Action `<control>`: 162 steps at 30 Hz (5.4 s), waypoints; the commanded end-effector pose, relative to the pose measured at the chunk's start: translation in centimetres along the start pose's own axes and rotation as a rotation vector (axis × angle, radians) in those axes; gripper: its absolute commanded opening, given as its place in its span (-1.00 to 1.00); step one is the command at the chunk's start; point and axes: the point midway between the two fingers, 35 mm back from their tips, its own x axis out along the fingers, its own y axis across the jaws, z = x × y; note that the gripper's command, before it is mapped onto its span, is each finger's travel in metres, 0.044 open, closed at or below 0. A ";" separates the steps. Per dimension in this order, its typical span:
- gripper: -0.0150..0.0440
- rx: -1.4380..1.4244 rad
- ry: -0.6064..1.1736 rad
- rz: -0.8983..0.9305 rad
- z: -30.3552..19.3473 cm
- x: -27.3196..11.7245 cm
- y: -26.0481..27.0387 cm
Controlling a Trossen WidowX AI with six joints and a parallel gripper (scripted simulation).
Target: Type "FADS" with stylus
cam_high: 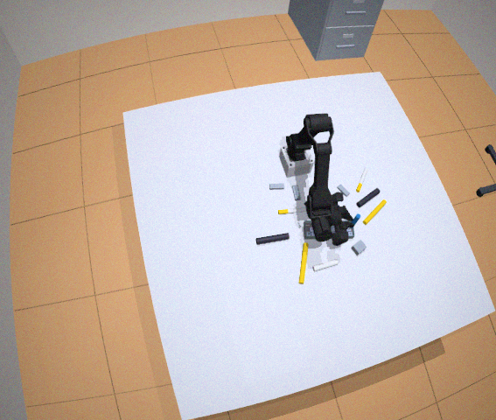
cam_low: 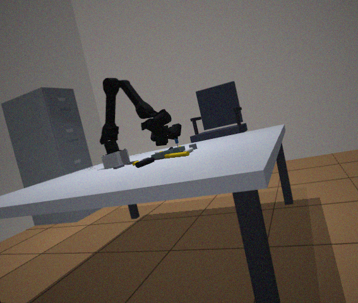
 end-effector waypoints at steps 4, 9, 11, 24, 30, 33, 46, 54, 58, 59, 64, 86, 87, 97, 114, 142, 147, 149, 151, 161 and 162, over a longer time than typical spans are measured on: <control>-0.22 0.005 0.002 -0.002 0.3 0.2 -0.1; -0.22 0.005 0.002 -0.002 0.5 0.3 -0.1; -0.22 0.005 0.002 -0.002 0.6 0.3 -0.1; -0.22 0.005 0.002 -0.002 0.7 0.4 -0.1; -0.22 0.005 0.002 -0.002 -0.1 0.0 0.0; -0.22 0.005 0.002 -0.002 -1.2 -0.6 0.0; -0.32 -0.001 0.001 0.000 -2.4 -1.4 0.0; -0.49 0.001 -0.010 0.001 -1.2 -3.3 0.2; -0.49 0.003 -0.013 0.000 -0.3 -5.0 0.2; -0.49 0.003 -0.013 -0.001 -0.1 -5.5 0.2; -0.49 0.005 -0.005 -0.003 0.8 -7.6 0.0; -0.22 0.005 -0.004 -0.002 3.1 -6.7 -0.1; -0.22 0.005 -0.004 -0.002 3.1 -6.7 -0.1; -0.22 0.006 -0.004 -0.002 3.4 -6.6 -0.1; -0.22 0.006 -0.004 -0.002 4.0 -6.3 -0.1; -0.22 0.006 -0.004 -0.002 4.2 -6.1 -0.1; -0.22 0.005 -0.004 -0.002 2.5 -7.1 -0.1; -0.22 0.005 -0.004 -0.002 1.6 -7.6 -0.1; -0.22 0.005 -0.004 -0.002 1.2 -7.8 -0.1; -0.41 0.000 -0.005 -0.001 1.4 -7.7 -0.1; -0.49 0.000 -0.005 -0.001 1.3 -7.5 0.0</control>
